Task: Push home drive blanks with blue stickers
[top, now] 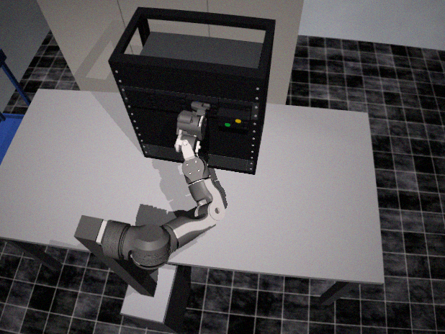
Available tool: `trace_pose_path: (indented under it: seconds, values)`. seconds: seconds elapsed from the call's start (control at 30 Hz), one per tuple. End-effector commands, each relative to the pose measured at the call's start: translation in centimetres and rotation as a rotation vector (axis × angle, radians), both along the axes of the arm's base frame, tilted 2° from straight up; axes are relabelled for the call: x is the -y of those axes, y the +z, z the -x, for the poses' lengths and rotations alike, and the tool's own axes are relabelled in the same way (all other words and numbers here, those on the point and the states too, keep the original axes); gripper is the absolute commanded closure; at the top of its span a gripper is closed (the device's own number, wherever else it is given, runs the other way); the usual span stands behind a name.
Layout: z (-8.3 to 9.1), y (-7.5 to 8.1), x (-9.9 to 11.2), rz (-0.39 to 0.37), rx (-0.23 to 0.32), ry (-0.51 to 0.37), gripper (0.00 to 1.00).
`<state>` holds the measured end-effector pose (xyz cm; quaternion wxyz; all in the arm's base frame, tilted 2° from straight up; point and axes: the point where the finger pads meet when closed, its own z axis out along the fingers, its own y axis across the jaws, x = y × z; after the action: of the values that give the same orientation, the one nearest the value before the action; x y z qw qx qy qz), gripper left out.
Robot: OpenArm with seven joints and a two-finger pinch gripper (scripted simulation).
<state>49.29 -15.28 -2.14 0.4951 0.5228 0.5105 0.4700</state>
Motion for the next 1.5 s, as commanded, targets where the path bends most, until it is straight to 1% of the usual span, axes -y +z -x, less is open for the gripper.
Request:
trace_pose_path:
  seconds: [0.0, 1.47]
  values:
    - [-0.09, 1.07, -0.69, 0.007, 0.036, 0.024, 1.00]
    - [-0.40, 1.29, -0.80, 0.007, 0.036, 0.024, 1.00]
